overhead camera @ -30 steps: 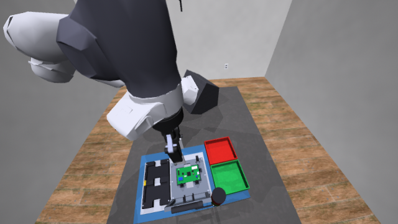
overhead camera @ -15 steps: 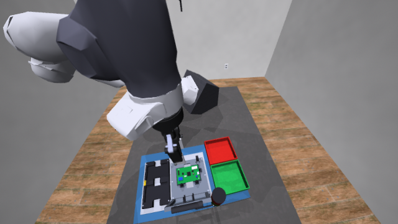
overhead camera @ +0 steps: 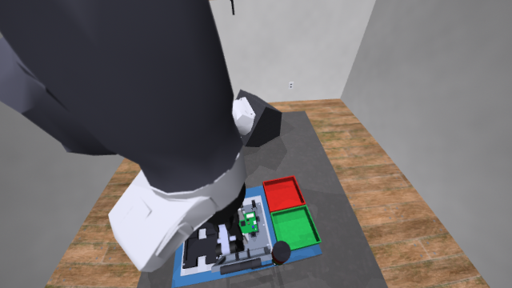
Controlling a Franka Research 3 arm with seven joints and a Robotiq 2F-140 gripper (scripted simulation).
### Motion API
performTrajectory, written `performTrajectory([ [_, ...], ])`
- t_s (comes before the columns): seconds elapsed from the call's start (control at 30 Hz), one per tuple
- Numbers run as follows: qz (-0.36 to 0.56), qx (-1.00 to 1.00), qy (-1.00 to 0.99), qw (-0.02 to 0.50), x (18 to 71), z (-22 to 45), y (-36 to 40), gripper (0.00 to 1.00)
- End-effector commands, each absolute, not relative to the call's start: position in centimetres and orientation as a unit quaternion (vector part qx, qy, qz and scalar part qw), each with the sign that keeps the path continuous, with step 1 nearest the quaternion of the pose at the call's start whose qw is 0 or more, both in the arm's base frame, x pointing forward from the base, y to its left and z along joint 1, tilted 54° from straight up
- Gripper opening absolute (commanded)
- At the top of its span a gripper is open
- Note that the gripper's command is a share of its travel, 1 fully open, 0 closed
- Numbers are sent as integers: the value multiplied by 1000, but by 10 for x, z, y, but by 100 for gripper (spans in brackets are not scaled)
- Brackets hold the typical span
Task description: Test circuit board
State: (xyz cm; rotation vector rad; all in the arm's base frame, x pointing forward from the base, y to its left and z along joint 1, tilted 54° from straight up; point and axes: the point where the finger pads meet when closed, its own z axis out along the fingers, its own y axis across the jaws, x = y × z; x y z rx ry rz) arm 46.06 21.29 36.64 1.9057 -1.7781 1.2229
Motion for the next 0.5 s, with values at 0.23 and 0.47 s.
performTrajectory([
  [0.23, 431, 652, -607, 143, 515, 392, 216, 30],
  [0.47, 431, 652, -607, 143, 521, 394, 217, 30],
])
